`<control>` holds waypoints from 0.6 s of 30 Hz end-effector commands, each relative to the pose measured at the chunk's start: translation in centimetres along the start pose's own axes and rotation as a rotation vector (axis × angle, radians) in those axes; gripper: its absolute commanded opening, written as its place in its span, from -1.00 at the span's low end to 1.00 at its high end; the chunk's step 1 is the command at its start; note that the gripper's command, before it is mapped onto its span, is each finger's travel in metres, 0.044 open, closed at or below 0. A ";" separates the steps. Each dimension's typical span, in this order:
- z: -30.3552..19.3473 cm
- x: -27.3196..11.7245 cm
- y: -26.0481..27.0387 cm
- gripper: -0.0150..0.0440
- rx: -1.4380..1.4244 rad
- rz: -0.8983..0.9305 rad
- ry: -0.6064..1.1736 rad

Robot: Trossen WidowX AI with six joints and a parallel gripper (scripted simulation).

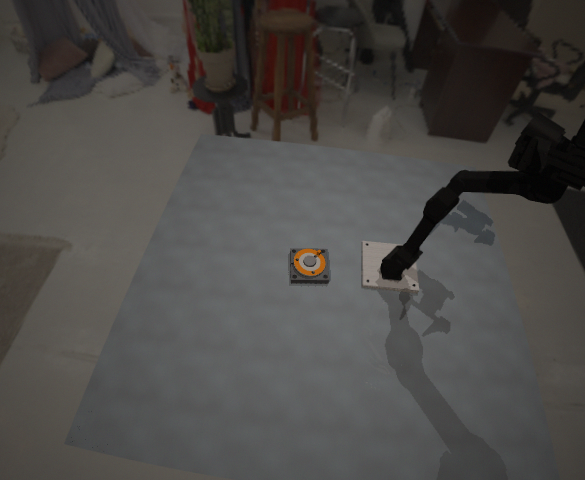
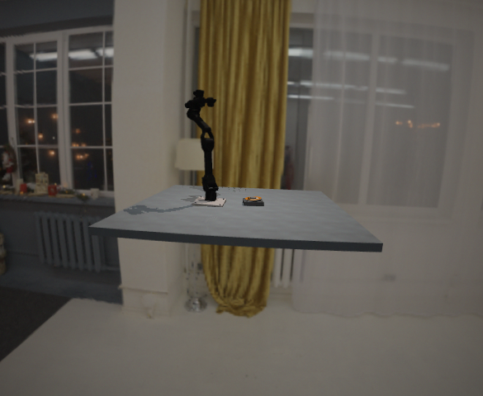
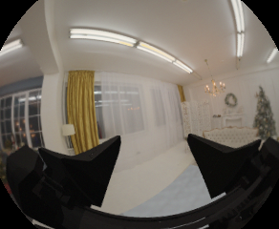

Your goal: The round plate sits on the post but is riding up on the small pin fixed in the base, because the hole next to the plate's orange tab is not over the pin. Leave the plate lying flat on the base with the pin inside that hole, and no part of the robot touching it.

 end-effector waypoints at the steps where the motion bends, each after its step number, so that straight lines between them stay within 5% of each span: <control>1: -0.1 0.1 0.0 0.78 -0.001 -0.002 -0.004; 15: -8.6 12.0 -2.0 -0.47 -0.373 -0.126 -0.132; 18: -10.1 13.8 -3.4 -0.49 -0.442 -0.144 -0.112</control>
Point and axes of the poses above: the point midway between the two fingers, 35 mm back from their tips, its own x axis out along the fingers, its own y axis across the jaws, z = x × y, the point moved 8 cm from there along -x, back along the fingers, and after that the axes turned 7 degrees about x, right-handed, at the moved point
